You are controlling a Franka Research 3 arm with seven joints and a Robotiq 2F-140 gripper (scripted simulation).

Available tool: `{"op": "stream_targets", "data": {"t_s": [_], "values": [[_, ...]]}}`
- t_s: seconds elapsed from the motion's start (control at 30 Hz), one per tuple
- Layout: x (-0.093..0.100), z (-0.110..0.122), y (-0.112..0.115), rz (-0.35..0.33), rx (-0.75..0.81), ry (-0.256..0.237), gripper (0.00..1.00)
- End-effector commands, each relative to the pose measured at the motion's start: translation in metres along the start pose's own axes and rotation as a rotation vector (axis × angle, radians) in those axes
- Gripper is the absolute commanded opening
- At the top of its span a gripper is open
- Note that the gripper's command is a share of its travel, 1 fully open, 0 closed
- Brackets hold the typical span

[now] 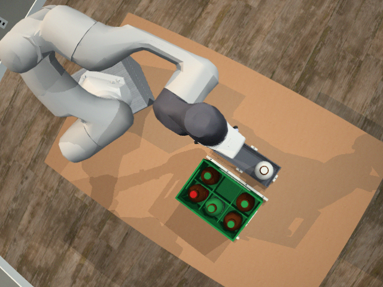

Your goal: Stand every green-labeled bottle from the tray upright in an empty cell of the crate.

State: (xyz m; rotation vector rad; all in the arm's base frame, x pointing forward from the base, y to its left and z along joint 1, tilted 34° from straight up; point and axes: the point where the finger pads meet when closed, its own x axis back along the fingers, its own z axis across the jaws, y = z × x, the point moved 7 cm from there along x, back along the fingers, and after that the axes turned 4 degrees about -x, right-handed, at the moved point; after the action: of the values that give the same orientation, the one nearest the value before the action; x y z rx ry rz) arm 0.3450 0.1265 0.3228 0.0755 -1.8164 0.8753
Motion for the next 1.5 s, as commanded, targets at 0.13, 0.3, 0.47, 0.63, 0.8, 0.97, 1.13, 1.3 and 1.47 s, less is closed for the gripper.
{"op": "stream_targets", "data": {"t_s": [0.13,0.3,0.47,0.63,0.8,0.97,1.13,1.3,1.47], "values": [[0.004,-0.003,0.000,0.004,-0.002,-0.010,0.00],[0.004,-0.003,0.000,0.004,-0.002,-0.010,0.00],[0.004,-0.003,0.000,0.004,-0.002,-0.010,0.00],[0.004,-0.003,0.000,0.004,-0.002,-0.010,0.00],[0.004,-0.003,0.000,0.004,-0.002,-0.010,0.00],[0.004,-0.003,0.000,0.004,-0.002,-0.010,0.00],[0.007,-0.003,0.000,0.004,-0.002,-0.010,0.00],[0.010,-0.003,0.000,0.004,-0.002,-0.010,0.00],[0.015,-0.003,0.000,0.004,-0.002,-0.010,0.00]]}}
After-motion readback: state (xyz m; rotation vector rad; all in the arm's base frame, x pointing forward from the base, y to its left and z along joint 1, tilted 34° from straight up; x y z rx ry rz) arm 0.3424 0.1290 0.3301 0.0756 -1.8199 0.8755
